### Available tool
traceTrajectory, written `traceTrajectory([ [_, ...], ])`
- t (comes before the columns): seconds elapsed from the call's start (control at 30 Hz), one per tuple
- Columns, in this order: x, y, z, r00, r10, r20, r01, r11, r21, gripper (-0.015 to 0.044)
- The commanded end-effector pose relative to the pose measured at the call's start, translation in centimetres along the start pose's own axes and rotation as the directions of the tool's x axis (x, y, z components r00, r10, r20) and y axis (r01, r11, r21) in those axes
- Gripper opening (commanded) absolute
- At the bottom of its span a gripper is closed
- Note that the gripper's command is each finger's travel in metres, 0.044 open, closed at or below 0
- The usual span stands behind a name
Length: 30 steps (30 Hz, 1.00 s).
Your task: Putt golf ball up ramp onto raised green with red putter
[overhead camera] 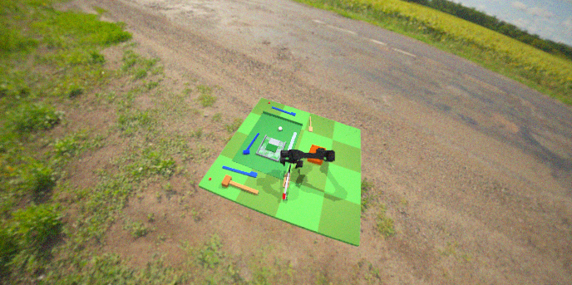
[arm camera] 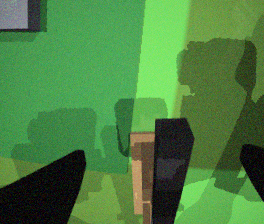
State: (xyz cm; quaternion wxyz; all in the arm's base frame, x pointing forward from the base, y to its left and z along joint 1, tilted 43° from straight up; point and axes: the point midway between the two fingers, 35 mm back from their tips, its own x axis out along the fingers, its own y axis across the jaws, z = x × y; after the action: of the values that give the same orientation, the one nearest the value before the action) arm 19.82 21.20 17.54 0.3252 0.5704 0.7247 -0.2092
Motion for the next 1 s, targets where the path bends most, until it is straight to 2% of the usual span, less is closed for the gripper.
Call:
traceTrajectory([
  [0.0,0.6,-0.1,0.2,1.0,-0.002,0.006,0.002,1.0,0.005,0.044],
  [0.5,2.4,-0.1,0.2,1.0,-0.002,0.005,0.002,1.0,0.005,0.044],
  [0.97,2.1,-0.1,0.0,1.0,-0.001,-0.002,0.001,1.0,-0.001,0.0072],
])
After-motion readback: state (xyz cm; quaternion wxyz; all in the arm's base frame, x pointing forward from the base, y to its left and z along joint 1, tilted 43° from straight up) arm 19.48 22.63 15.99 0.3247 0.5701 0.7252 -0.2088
